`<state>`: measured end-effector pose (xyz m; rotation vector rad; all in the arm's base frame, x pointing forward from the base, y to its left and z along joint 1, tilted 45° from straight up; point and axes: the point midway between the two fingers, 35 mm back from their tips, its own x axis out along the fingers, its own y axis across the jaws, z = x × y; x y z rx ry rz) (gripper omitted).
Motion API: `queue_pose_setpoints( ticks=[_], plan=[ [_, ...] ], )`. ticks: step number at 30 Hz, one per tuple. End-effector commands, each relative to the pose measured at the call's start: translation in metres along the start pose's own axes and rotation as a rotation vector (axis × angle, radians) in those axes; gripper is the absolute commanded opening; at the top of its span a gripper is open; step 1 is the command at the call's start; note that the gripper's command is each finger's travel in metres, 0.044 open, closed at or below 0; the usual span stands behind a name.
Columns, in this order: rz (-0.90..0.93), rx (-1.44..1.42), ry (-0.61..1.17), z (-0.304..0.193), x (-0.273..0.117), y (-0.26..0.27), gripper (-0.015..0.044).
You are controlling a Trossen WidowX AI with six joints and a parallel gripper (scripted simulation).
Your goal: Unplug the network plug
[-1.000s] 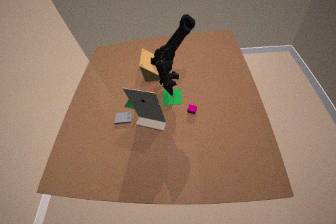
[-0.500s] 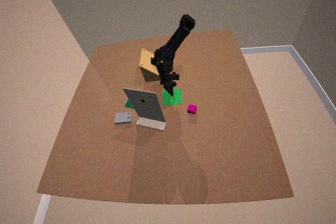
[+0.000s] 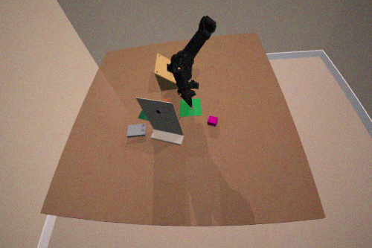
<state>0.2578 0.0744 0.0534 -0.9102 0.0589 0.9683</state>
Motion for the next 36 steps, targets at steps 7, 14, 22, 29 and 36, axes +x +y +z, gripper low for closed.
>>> queue_pose_setpoints(
  ticks=[7, 14, 22, 29, 36],
  plan=[
    [0.0, 0.0, 0.0, 0.0, -0.001, 0.0, 0.0156],
    [0.003, 0.0, 0.002, -0.001, -0.007, 0.0, 0.0156],
    [0.005, 0.001, 0.004, -0.002, -0.014, 0.001, 0.0156],
    [0.005, 0.002, 0.004, -0.002, -0.021, 0.001, 0.0156],
    [0.003, 0.004, 0.003, -0.001, -0.027, 0.002, 0.0156]
  ],
)
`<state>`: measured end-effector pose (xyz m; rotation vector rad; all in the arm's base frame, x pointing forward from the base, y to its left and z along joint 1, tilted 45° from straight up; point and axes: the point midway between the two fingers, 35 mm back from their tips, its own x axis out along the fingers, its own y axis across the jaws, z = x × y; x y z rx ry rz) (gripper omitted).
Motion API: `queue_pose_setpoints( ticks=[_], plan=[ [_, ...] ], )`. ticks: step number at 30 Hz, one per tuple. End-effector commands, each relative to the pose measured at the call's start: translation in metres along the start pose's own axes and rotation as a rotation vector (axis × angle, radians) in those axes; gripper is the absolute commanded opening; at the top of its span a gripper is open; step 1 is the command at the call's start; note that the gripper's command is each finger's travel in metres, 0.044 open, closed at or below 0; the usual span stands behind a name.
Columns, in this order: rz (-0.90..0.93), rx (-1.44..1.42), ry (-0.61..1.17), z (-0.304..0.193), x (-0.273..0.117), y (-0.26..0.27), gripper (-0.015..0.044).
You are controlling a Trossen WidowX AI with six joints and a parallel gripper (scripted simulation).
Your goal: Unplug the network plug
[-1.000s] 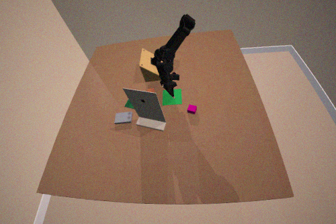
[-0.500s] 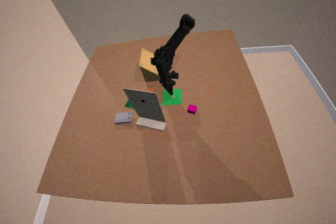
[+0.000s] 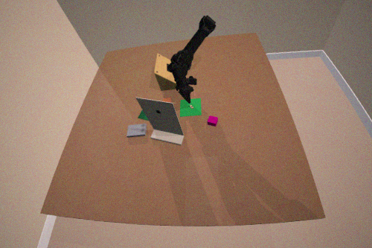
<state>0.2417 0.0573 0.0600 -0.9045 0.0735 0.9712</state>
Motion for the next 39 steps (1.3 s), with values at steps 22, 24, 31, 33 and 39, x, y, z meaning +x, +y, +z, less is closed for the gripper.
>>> queue_pose_setpoints(
  ticks=[22, 24, 31, 33, 39],
  plan=[
    [0.011, -0.01, 0.009, -0.005, -0.016, -0.01, 0.0156],
    [0.013, -0.011, 0.01, -0.005, -0.017, -0.011, 0.0156],
    [0.017, -0.011, 0.012, -0.007, -0.022, -0.014, 0.0156],
    [0.018, -0.011, 0.013, -0.007, -0.024, -0.015, 0.0156],
    [0.021, -0.012, 0.014, -0.008, -0.028, -0.017, 0.0156]
  ],
)
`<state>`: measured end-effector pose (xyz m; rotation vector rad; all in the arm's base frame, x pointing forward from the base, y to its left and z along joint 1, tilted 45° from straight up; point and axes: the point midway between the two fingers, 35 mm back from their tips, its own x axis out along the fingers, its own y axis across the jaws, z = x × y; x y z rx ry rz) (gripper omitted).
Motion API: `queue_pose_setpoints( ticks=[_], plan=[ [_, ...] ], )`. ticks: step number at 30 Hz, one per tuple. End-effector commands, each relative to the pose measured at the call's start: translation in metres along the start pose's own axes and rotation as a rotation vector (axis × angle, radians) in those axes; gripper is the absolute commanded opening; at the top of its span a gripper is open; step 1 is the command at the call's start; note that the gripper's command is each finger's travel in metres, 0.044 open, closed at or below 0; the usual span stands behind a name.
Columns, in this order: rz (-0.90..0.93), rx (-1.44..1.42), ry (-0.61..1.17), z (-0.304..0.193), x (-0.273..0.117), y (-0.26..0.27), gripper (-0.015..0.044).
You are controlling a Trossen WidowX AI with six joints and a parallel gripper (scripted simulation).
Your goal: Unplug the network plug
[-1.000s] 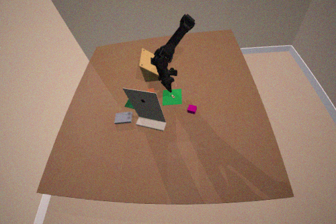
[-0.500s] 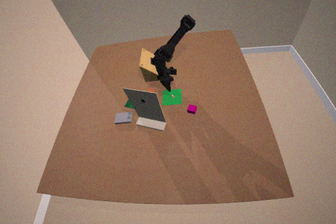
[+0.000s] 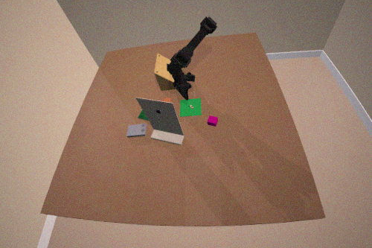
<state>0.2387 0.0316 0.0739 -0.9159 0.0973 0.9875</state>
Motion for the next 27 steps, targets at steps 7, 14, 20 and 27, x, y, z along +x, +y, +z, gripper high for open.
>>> queue_pose_setpoints(
  ticks=[7, 14, 20, 27],
  plan=[
    [-0.003, -0.009, -0.002, -0.001, -0.008, -0.008, 0.0156],
    [-0.002, -0.009, -0.002, -0.001, -0.014, -0.011, 0.0156],
    [-0.002, -0.008, -0.003, -0.001, -0.019, -0.013, 0.0156],
    [-0.004, -0.007, -0.004, 0.0, -0.025, -0.017, 0.0156]
  ],
)
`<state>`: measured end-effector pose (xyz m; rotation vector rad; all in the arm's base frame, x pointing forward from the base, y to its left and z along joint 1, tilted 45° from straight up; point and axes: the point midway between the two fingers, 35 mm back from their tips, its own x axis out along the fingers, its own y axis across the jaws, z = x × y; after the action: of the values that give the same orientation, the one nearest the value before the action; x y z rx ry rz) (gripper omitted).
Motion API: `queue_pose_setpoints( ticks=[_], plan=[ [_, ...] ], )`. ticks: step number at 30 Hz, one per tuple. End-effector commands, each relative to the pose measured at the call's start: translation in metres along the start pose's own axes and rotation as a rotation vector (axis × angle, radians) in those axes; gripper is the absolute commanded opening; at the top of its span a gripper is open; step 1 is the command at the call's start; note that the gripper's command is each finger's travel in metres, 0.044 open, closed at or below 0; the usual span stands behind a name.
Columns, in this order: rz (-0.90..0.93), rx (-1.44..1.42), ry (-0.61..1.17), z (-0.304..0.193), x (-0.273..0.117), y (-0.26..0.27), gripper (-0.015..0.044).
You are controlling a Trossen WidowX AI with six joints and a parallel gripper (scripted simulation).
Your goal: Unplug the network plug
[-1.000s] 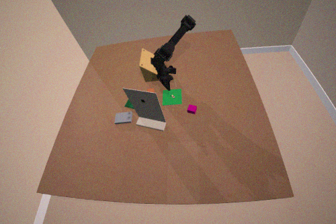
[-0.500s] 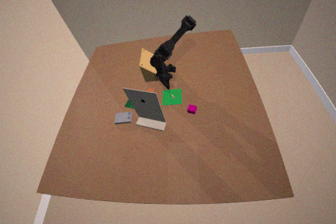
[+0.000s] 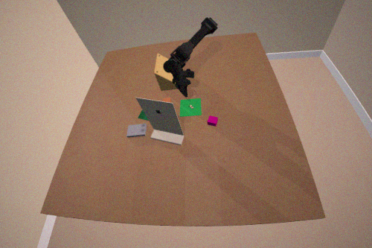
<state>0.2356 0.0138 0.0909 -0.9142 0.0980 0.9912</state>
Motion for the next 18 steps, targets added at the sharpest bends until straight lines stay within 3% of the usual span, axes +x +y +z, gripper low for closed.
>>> queue_pose_setpoints(
  ticks=[1, 18],
  plan=[
    [-0.007, -0.008, -0.003, 0.001, -0.004, -0.005, 0.0156],
    [-0.017, -0.006, -0.009, 0.004, -0.02, -0.013, 0.0156]
  ],
)
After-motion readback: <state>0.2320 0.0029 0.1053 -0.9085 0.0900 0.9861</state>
